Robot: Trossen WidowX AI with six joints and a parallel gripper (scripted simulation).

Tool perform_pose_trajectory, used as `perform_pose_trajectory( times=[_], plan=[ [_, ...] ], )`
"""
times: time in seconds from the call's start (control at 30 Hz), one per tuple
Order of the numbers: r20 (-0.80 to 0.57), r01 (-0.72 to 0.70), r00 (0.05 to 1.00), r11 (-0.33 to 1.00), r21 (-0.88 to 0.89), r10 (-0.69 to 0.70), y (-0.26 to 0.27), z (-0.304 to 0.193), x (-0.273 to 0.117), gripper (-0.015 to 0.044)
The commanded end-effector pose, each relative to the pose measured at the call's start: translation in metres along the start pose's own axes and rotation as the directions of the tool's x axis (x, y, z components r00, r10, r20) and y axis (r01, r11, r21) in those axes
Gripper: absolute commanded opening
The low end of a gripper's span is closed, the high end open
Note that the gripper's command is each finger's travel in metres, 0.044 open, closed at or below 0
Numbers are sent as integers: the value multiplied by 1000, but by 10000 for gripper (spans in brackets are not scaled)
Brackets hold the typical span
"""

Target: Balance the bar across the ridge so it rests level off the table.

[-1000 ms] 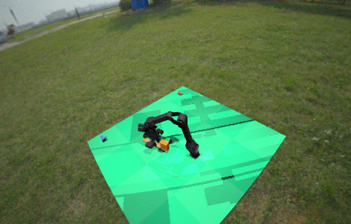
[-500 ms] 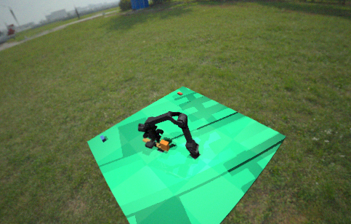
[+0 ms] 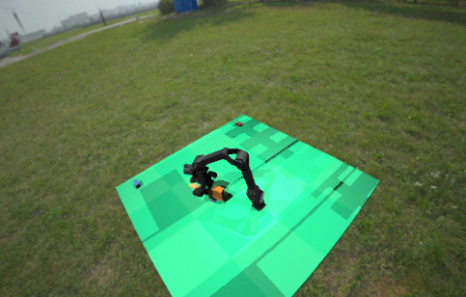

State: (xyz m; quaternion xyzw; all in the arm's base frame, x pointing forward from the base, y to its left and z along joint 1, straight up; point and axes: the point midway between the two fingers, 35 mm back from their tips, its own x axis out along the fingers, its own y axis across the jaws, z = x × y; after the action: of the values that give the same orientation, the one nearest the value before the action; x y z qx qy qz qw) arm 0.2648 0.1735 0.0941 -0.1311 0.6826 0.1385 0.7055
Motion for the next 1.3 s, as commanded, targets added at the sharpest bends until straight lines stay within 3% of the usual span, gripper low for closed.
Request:
perform_pose_trajectory(
  times=[0.0, 1.27],
  plan=[
    [0, -3, 1000, 1000, 3, 3, 0, 0, 1, 0],
    [0, -3, 1000, 1000, 3, 3, 0, 0, 4, 0]
  ],
)
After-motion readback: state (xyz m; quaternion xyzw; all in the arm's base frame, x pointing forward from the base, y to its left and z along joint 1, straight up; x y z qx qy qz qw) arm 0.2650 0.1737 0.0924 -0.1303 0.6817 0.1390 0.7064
